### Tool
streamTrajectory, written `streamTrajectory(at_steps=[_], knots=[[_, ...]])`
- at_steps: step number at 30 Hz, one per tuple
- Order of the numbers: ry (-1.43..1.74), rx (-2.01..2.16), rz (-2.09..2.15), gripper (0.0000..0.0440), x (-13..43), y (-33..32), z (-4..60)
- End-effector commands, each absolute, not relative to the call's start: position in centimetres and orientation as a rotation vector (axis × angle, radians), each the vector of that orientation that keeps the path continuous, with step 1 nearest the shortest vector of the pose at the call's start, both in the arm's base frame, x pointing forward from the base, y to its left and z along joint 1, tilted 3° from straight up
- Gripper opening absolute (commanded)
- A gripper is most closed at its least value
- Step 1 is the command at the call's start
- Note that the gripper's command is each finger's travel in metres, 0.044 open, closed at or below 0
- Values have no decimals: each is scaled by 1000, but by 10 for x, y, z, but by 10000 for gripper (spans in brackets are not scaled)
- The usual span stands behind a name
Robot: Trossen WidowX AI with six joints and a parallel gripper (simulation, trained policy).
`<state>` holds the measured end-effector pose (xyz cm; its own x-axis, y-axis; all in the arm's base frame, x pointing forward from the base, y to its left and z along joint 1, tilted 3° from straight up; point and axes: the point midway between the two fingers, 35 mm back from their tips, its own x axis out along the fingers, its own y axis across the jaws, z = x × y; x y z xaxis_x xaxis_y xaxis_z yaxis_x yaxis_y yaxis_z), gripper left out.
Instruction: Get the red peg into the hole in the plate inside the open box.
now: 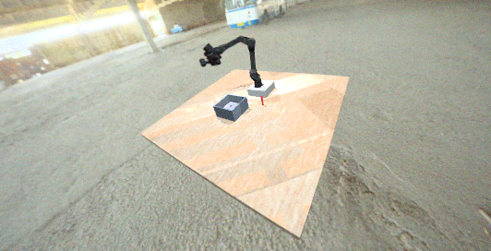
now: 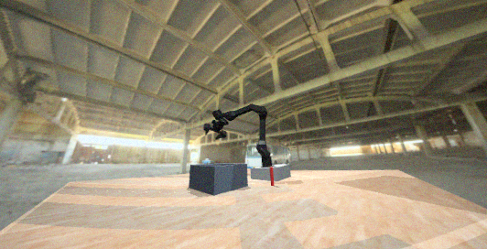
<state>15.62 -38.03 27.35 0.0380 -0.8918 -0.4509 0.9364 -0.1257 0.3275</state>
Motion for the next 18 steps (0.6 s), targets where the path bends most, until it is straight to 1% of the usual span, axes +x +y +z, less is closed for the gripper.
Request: streamTrajectory(at_steps=[1, 10, 18], knots=[[197, 667, -1507, 440, 187, -356, 261], [447, 664, -1338, 440, 246, -284, 236], [645, 641, -1178, 440, 279, -210, 218]])
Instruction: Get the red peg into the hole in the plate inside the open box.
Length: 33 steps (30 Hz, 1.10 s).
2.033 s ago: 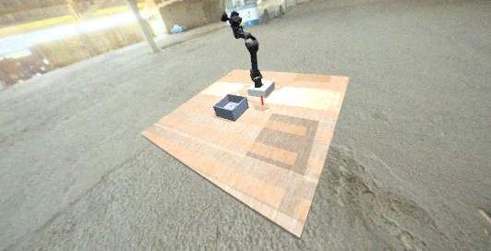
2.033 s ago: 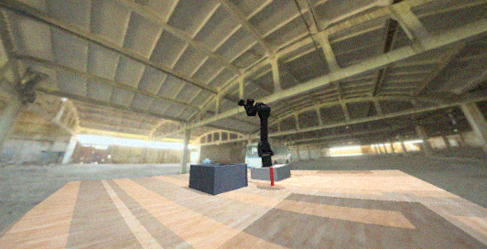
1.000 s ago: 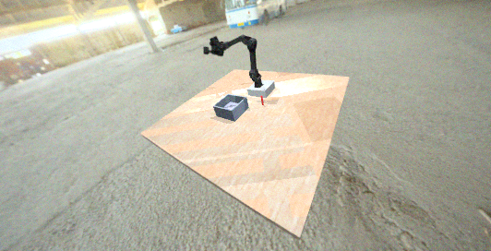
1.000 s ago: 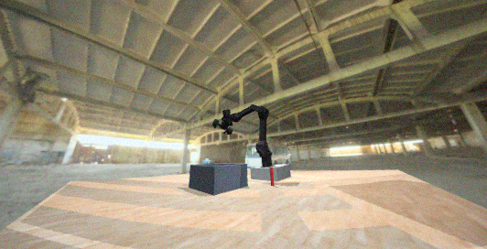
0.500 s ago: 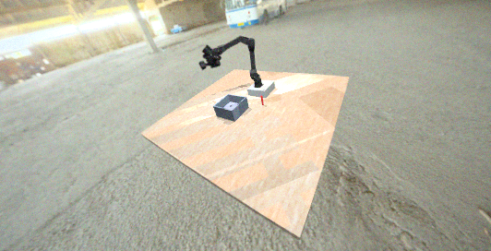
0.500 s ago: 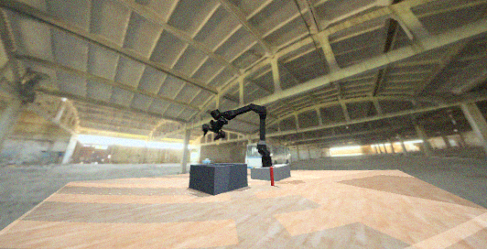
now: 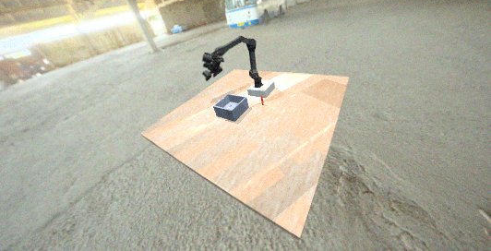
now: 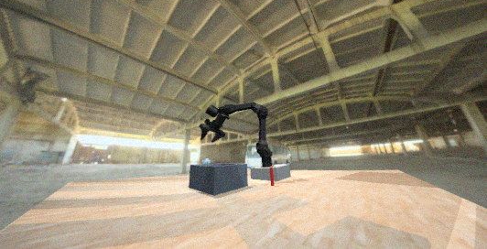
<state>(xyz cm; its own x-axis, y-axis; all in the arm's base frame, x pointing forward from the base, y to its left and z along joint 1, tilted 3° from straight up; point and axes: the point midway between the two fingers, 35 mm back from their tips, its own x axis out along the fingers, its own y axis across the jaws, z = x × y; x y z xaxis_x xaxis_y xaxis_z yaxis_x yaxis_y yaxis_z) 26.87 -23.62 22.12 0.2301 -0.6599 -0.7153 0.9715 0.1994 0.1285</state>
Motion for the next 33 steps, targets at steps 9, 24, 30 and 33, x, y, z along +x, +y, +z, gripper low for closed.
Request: streamTrajectory(at_steps=[9, 24, 30, 33], knots=[[852, 605, -1003, 440, 292, -122, 200], [1180, 541, -813, 440, 258, 5, 171], [1297, 515, -795, 440, 231, 42, 159], [1350, 501, -797, 440, 217, 59, 153]])
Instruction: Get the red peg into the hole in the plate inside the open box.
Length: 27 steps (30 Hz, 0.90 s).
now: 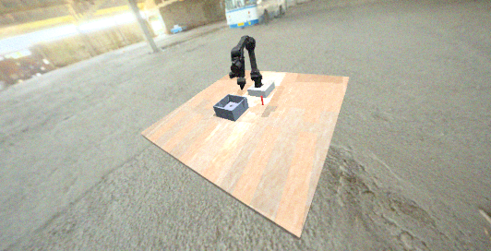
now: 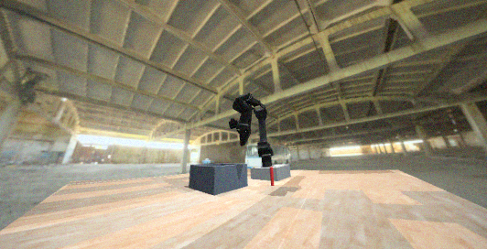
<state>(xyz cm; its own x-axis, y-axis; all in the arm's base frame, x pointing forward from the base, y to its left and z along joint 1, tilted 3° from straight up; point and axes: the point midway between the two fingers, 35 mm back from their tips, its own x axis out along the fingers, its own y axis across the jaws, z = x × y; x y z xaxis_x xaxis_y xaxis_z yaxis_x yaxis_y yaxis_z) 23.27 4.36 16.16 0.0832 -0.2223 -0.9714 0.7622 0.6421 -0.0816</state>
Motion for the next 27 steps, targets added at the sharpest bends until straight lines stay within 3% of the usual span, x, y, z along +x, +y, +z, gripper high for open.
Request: streamTrajectory(at_steps=[1, 13, 27], knots=[[1366, 496, -799, 440, 212, 64, 151], [1497, 423, -828, 440, 169, 109, 121], [1511, 385, -778, 440, 161, 133, 71]])
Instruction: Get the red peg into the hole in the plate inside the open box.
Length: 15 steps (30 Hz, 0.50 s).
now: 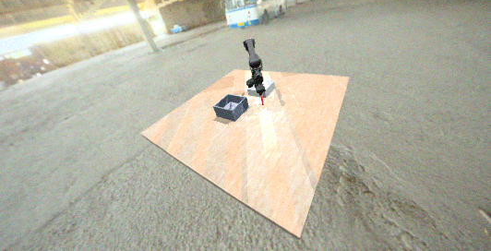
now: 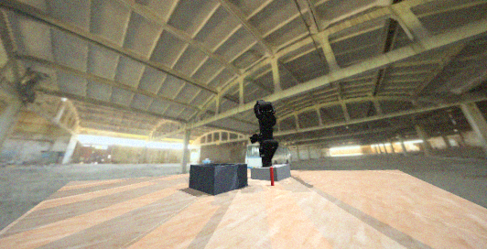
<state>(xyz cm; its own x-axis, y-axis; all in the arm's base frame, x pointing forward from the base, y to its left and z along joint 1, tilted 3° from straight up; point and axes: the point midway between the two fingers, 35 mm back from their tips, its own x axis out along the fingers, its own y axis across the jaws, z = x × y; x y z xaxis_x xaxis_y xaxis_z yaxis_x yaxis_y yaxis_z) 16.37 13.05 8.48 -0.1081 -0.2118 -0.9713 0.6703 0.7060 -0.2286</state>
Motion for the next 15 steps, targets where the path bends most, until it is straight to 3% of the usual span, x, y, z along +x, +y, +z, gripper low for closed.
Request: streamTrajectory(at_steps=[1, 15], knots=[[1510, 385, -773, 440, 162, 134, 67], [1474, 409, -714, 437, 169, 137, 3]])
